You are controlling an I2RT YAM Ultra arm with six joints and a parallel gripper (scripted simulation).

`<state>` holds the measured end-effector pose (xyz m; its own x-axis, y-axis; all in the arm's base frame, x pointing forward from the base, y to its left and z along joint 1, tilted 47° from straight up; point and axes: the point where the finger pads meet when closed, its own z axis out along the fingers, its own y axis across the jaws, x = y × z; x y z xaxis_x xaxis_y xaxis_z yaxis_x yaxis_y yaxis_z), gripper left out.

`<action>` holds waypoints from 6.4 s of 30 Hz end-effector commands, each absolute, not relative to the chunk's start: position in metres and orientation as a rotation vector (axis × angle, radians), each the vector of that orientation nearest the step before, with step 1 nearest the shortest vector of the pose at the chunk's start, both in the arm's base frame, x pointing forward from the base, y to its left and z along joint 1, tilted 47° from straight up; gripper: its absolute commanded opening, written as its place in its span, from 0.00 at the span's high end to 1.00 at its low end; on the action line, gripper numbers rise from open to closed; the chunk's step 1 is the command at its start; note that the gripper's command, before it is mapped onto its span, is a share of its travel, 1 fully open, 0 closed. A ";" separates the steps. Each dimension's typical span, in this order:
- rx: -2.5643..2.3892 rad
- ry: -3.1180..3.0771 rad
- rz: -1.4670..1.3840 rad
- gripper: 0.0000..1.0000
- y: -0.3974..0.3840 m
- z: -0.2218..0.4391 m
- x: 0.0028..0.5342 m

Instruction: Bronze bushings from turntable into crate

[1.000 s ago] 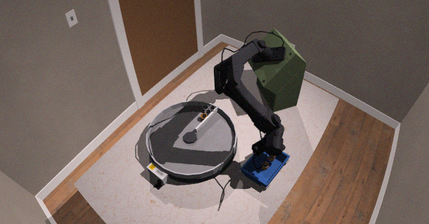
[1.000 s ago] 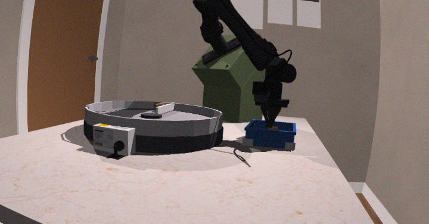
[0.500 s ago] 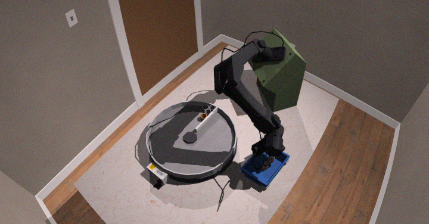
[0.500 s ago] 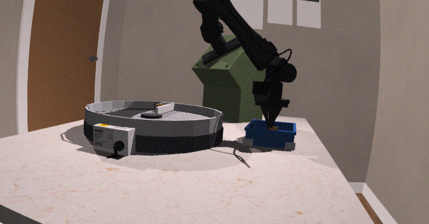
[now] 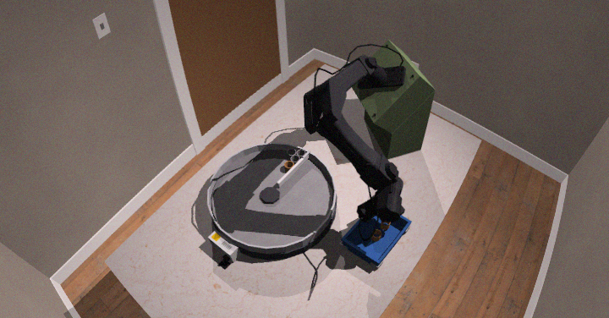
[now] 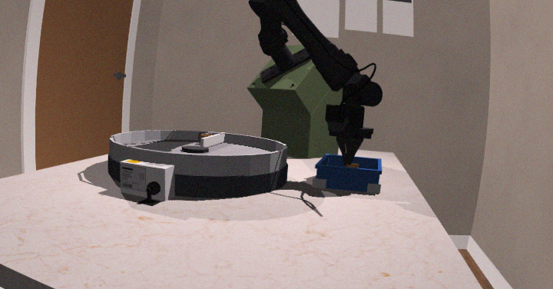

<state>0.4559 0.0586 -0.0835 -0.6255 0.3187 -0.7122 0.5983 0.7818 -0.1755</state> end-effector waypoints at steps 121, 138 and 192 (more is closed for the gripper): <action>0.640 2.290 -0.508 1.00 0.066 -0.088 0.452; 0.646 2.277 -0.496 1.00 0.068 -0.082 0.458; 0.646 2.276 -0.496 0.86 0.068 -0.082 0.458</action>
